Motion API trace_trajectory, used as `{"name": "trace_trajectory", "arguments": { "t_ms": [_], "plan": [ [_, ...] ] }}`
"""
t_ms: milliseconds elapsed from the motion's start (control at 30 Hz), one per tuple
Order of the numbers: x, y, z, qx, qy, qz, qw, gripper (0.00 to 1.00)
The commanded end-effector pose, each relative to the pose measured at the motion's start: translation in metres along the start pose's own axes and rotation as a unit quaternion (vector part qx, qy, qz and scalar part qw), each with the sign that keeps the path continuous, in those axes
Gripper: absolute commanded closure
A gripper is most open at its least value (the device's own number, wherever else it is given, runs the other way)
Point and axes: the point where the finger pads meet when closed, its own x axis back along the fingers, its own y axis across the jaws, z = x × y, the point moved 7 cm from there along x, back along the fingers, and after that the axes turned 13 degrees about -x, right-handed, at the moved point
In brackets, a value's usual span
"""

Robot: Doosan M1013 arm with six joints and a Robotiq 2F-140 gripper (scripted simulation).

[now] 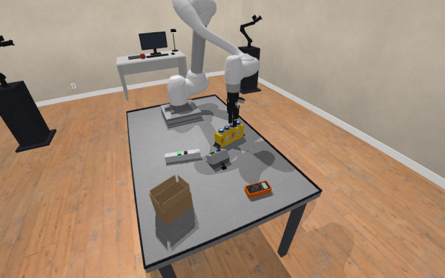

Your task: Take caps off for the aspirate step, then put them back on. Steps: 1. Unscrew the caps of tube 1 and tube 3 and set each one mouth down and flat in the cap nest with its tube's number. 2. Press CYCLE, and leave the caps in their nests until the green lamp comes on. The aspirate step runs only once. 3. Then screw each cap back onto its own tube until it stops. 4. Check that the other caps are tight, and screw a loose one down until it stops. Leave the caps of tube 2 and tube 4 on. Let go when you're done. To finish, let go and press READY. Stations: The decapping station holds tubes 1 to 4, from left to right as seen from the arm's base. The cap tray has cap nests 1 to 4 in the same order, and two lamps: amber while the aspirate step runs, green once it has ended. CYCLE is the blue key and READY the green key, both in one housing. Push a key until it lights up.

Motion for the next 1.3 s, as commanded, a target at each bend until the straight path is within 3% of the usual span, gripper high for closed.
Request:
{"name": "trace_trajectory", "arguments": {
  "t_ms": [0, 367, 433, 500, 567, 667, 733, 967, 1267],
  "plan": [
    [0.005, 0.000, 0.000, 0.000, 0.000, 0.000, 1.000, 0.59],
    [0.038, 0.000, 0.000, 0.000, 0.000, 0.000, 1.000, 0.59],
    [0.038, 0.000, 0.000, 0.000, 0.000, 0.000, 1.000, 0.59],
    [0.038, 0.008, -0.015, 0.083, 0.000, 0.000, 0.997, 0.59],
    [0.038, 0.008, -0.015, 0.083, 0.000, 0.000, 0.997, 0.59],
    [0.038, 0.019, -0.037, 0.204, 0.000, 0.000, 0.979, 0.59],
    [0.038, 0.026, -0.050, 0.242, 0.000, 0.000, 0.970, 0.59],
    [0.038, 0.047, -0.092, 0.242, 0.000, 0.000, 0.970, 0.59],
    [0.032, 0.047, -0.092, 0.242, 0.000, 0.000, 0.970, 0.59]
  ]
}}
